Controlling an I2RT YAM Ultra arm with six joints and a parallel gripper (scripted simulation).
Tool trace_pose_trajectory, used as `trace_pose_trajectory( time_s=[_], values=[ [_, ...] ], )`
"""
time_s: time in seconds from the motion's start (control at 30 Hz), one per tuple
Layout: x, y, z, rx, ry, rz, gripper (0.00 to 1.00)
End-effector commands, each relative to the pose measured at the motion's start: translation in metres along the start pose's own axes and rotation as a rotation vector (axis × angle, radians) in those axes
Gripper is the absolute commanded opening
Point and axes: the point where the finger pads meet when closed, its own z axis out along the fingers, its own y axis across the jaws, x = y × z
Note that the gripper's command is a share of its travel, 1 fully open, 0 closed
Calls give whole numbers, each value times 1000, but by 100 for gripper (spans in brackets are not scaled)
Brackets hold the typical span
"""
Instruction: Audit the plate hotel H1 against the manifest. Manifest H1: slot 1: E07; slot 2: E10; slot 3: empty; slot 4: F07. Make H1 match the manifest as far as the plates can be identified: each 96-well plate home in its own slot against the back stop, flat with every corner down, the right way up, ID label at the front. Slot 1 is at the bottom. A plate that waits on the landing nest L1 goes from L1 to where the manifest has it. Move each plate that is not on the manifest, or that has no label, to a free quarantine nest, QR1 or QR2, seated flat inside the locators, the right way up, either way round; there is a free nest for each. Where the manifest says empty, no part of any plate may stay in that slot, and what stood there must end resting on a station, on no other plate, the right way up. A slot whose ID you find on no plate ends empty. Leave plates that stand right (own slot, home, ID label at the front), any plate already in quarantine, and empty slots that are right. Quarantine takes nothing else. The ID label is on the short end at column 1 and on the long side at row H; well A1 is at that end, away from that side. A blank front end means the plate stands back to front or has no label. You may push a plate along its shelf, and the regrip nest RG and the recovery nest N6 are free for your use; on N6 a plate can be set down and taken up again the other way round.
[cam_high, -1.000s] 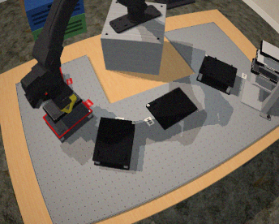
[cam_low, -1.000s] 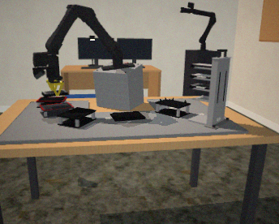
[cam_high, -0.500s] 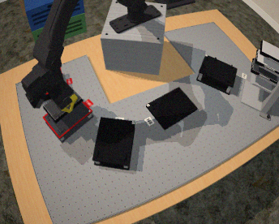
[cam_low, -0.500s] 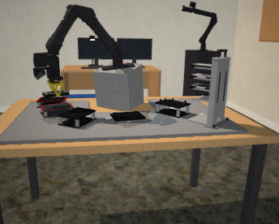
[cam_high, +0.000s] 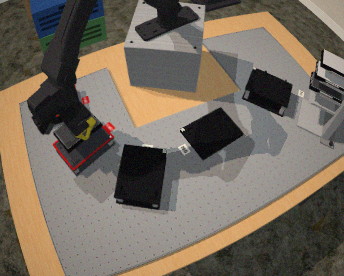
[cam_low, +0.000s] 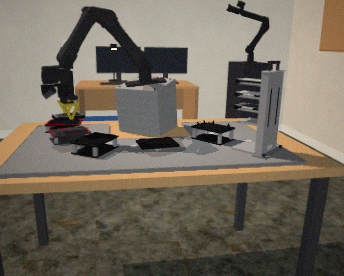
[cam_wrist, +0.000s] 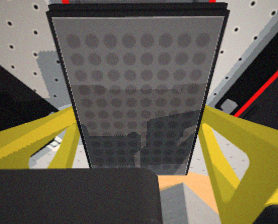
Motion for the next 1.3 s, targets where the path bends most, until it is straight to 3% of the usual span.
trace_pose_trajectory(
  time_s=[0.0, 0.4, 0.53, 0.57, 0.6, 0.77, 1.1, 1.13, 1.27],
  values=[
    [-3, 1, -5, 1, -27, 5, 86],
    [3, 0, 10, 3, -8, 6, 86],
    [-3, 1, 9, 1, -21, 5, 86],
    [-10, 2, 0, -2, -49, 1, 86],
    [-11, 3, 0, -2, -50, 1, 86],
    [2, 1, 16, 2, -10, 2, 86],
    [-7, 2, 17, 0, -31, 2, 86],
    [-13, 4, 9, -3, -55, 0, 86],
    [-5, 2, 24, 1, -23, 1, 86]
  ],
)
